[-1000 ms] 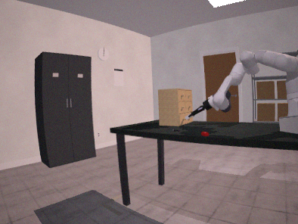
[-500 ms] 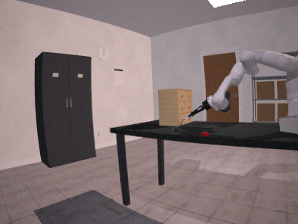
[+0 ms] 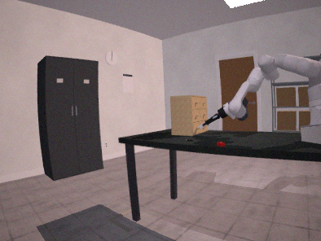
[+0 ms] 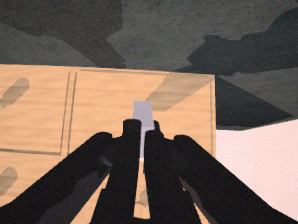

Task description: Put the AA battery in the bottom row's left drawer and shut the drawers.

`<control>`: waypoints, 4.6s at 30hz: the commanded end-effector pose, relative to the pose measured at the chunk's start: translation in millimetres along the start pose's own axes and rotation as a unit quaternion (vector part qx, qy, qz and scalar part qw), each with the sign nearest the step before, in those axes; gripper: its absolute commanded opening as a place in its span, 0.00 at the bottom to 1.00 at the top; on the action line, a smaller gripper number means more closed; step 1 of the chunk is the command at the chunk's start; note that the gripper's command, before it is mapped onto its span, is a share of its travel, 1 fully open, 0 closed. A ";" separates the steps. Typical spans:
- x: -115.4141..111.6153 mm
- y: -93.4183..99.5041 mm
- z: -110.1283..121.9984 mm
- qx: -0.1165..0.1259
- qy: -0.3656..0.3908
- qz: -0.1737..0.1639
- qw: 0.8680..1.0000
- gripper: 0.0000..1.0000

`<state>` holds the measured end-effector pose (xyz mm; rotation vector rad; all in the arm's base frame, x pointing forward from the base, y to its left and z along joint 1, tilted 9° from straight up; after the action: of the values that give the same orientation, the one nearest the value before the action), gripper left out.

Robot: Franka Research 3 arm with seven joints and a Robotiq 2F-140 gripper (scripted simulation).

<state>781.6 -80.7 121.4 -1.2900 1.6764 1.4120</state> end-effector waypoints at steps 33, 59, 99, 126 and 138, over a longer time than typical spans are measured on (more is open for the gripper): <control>2.6 -1.2 1.2 -0.001 -0.001 0.003 1.000 0.10; 1.8 -2.7 1.1 -0.001 -0.001 0.003 1.000 0.10; 1.8 -2.7 1.1 -0.001 -0.001 0.003 1.000 0.10; 23.6 41.7 5.1 -0.002 -0.006 0.016 1.000 0.10; -15.7 107.2 -2.2 -0.001 -0.001 0.003 1.000 0.10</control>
<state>703.8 -80.8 147.8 -1.2943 1.6984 1.4333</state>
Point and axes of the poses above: the point where the finger pads meet when closed, its own y axis back along the fingers, its own z axis across the jaws, x = y × z, the point moved 8 cm from there along y, back along the fingers, and after that the axes turned 10 degrees about y, right-handed, at the moved point
